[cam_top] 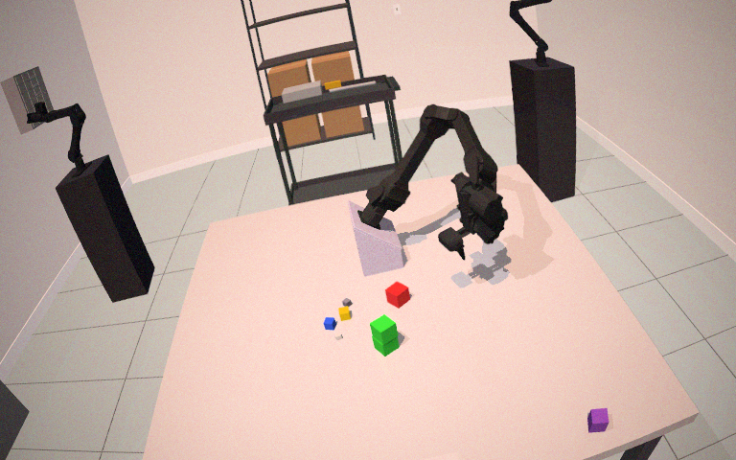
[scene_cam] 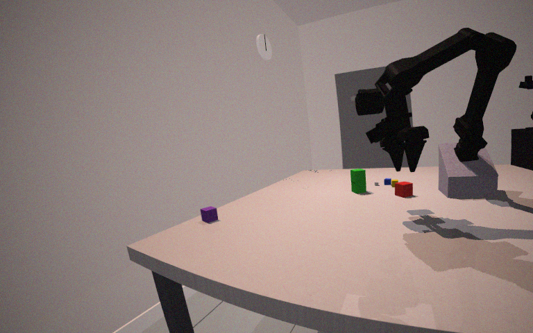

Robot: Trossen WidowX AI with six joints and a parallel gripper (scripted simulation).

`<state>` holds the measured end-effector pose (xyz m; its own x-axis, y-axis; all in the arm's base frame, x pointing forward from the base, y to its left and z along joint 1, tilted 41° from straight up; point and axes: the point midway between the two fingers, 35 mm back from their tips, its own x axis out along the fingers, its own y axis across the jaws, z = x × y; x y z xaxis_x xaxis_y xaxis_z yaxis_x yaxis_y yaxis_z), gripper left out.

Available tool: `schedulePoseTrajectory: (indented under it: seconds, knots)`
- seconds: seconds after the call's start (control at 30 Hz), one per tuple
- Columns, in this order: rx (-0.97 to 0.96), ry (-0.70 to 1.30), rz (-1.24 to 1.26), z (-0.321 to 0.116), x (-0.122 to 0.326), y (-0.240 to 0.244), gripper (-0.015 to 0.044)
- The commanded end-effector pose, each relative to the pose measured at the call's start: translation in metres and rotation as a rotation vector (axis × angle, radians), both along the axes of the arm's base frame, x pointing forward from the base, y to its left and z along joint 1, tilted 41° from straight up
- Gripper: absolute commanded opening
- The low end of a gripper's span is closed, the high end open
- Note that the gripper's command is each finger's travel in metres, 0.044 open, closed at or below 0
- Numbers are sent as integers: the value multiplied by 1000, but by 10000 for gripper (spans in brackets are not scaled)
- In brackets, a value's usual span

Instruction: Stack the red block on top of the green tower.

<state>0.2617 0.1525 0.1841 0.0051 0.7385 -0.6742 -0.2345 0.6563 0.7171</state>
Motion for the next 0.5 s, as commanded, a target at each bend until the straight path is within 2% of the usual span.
schedulePoseTrajectory:
  seconds: [0.0,0.47]
  knots:
    - [-42,-53,17,-30,8,-32,440]
    - [-129,-192,114,-113,-10,-127,440]
